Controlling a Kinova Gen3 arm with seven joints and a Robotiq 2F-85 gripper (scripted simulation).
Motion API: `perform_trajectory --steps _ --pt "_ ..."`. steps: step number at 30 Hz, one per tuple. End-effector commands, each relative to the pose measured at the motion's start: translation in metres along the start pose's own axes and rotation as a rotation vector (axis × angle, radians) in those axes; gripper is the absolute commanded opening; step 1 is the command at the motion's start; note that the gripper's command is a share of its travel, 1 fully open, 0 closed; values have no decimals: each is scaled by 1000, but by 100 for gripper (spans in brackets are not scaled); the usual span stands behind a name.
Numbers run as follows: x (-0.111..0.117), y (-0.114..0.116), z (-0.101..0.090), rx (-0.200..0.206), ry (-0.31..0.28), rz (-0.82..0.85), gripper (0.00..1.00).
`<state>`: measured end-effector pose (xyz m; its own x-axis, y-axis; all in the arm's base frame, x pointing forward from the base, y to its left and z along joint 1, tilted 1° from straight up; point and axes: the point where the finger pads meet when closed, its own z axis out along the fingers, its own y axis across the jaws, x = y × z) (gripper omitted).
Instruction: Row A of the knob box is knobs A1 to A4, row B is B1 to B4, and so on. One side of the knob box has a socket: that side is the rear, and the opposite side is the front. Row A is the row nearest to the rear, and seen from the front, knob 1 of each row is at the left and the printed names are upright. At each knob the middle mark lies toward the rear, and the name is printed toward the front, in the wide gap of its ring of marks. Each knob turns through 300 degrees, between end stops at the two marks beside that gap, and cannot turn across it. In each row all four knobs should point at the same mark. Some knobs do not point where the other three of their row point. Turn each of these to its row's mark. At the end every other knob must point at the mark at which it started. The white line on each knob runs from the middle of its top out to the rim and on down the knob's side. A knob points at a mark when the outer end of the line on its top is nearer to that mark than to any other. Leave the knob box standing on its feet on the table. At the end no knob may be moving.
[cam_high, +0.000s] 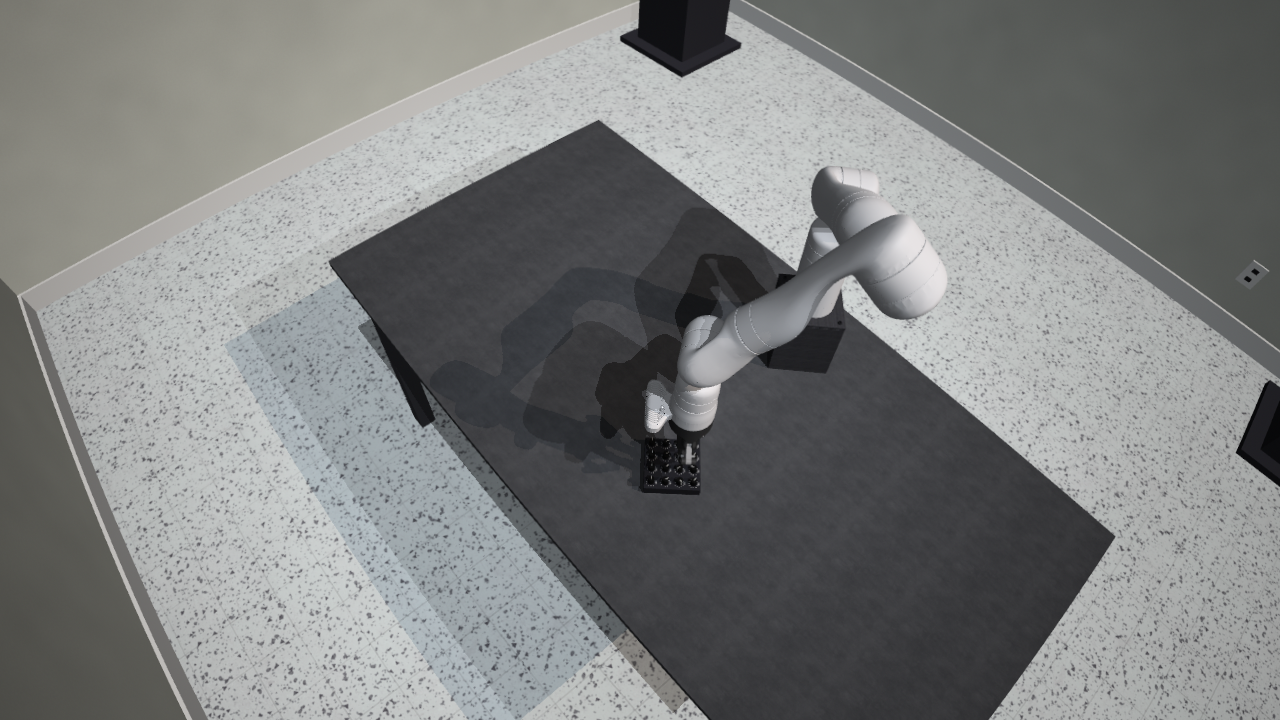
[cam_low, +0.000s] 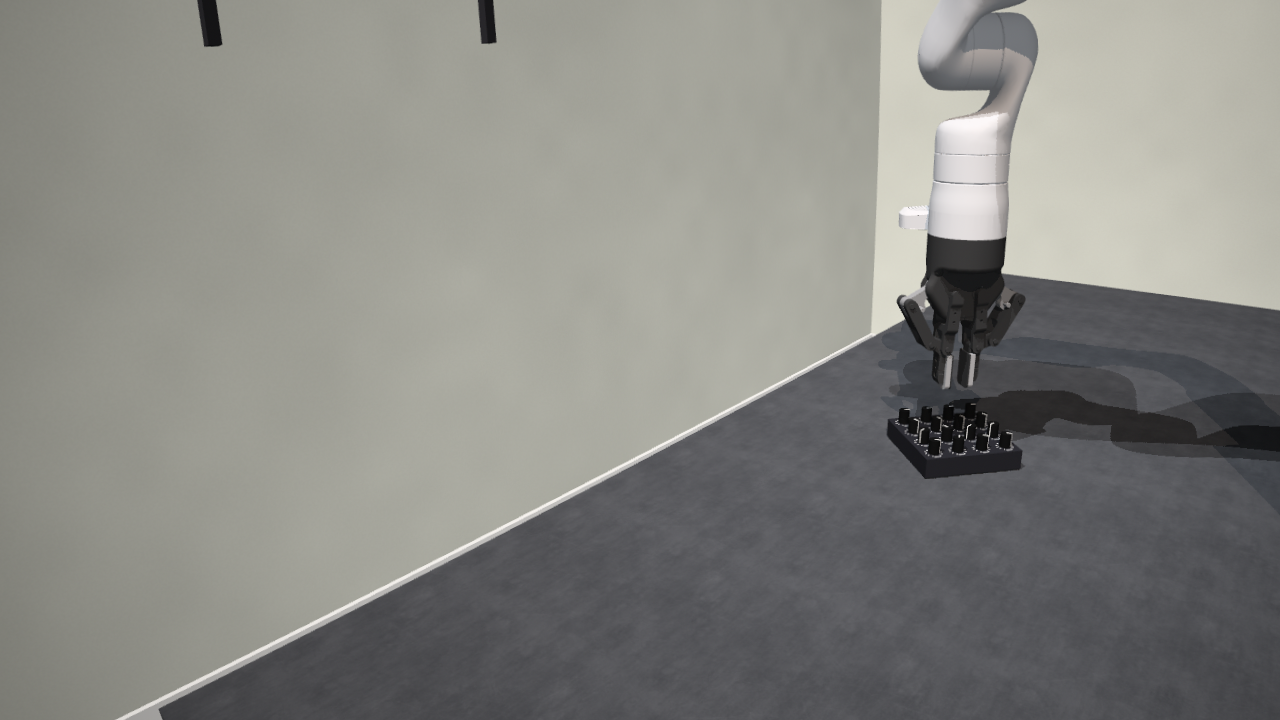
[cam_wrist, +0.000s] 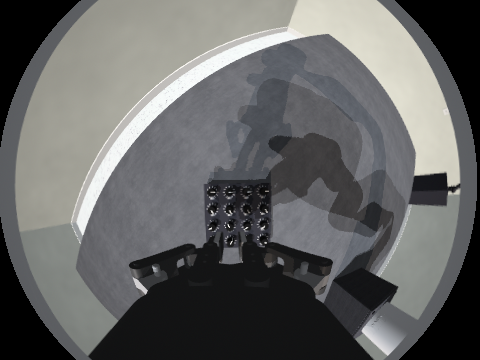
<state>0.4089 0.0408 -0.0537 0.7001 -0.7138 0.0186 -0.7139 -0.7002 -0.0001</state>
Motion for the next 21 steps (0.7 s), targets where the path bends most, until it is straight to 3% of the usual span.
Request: perform_trajectory --steps 1,21 --pt "0 0 1 0 0 1 19" --pt "1 -1 19 0 0 1 19"
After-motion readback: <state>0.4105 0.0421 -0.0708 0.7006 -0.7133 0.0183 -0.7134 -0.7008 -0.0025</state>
